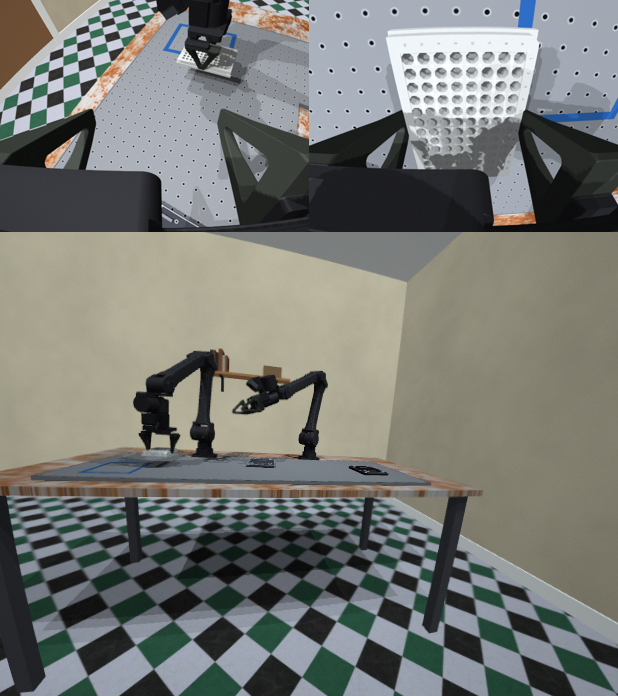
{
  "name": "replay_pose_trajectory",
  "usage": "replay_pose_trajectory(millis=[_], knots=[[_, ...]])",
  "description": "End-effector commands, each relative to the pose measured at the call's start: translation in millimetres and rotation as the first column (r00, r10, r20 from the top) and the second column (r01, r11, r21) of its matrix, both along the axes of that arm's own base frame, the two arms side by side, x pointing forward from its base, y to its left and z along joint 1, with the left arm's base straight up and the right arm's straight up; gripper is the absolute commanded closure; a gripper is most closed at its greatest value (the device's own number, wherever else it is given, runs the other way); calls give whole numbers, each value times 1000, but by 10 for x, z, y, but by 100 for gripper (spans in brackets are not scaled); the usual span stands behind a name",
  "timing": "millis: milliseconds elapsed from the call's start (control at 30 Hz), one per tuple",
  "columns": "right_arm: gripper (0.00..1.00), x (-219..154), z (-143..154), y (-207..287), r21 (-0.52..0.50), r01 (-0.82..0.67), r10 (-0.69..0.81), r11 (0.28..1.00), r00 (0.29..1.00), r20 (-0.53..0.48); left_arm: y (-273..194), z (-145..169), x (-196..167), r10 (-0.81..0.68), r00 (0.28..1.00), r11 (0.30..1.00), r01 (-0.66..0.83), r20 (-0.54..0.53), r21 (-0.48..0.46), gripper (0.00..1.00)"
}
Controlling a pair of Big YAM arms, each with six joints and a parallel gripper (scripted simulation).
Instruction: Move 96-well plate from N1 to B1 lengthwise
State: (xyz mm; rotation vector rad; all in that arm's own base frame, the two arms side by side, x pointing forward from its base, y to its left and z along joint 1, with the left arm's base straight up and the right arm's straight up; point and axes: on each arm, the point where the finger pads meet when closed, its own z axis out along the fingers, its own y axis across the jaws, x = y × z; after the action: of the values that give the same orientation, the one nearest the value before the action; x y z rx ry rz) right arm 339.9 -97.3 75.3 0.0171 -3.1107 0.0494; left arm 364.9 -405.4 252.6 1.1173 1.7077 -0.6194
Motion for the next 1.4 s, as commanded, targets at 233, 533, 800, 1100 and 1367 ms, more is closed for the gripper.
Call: replay_pose_trajectory(millis=[233, 533, 800, 1100, 1367], knots=[[21, 558, 109, -1195, 3, -47, 47, 999, 998, 42, -1857, -24, -146, 24, 999, 973, -15, 35, -231, 0], [21, 587, 89, -1331, 3, -18, 17, 1000, 999, 40, -2223, 11, -297, 21, 999, 956, -7, 44, -294, 0], [21, 618, 173, -1295, -6, -28, 28, 1000, 998, 57, -2184, 3, -228, 32, 999, 956, -19, 42, -292, 0], [21, 732, 181, -1285, 0, -40, 40, 999, 998, 46, -2182, -16, -231, 31, 999, 958, -18, 39, -285, 0], [21, 694, -100, -1288, -5, -57, 58, 998, 997, 49, -2182, -16, -231, 31, 999, 958, -18, 40, -285, 0]])
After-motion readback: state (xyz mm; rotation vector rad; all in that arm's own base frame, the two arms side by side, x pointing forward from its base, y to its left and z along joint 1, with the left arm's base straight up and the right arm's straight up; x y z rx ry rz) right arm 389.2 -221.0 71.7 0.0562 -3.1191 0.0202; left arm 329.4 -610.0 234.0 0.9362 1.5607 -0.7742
